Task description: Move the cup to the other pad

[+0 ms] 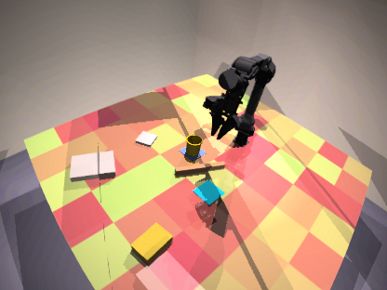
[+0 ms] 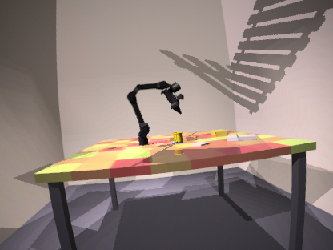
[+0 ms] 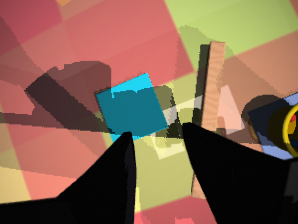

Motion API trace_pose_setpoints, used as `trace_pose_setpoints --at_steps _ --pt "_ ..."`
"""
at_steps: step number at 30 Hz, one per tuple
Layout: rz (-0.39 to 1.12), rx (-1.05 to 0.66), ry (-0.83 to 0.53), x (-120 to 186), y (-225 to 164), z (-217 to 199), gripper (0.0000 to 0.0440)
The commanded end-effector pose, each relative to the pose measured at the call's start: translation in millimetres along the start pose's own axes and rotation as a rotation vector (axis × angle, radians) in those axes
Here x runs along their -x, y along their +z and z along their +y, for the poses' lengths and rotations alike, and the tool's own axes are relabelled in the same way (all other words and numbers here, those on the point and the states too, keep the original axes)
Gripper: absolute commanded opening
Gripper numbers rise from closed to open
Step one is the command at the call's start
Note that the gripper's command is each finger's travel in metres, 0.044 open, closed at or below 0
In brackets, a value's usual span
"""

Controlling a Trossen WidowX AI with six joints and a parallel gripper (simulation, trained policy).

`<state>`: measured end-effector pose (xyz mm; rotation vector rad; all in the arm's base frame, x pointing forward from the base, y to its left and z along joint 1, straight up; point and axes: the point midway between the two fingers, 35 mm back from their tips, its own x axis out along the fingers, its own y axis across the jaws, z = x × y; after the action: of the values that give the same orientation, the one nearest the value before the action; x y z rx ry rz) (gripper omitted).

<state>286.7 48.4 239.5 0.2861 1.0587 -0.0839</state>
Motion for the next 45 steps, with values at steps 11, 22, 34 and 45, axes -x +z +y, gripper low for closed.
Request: trace_pose_setpoints --at_steps 11,22,34,45 --pt "0.194 0.03 -0.12 -11.5 -15.5 -21.6 0.014" --pt "0.336 0.049 -0.194 -18.7 -26.9 -41.9 0.016" --pt "0.448 0.037 -0.25 -27.6 -35.4 -61.9 0.0167" --pt "0.501 0.019 -0.28 -42.8 -41.5 -78.7 0.0181"
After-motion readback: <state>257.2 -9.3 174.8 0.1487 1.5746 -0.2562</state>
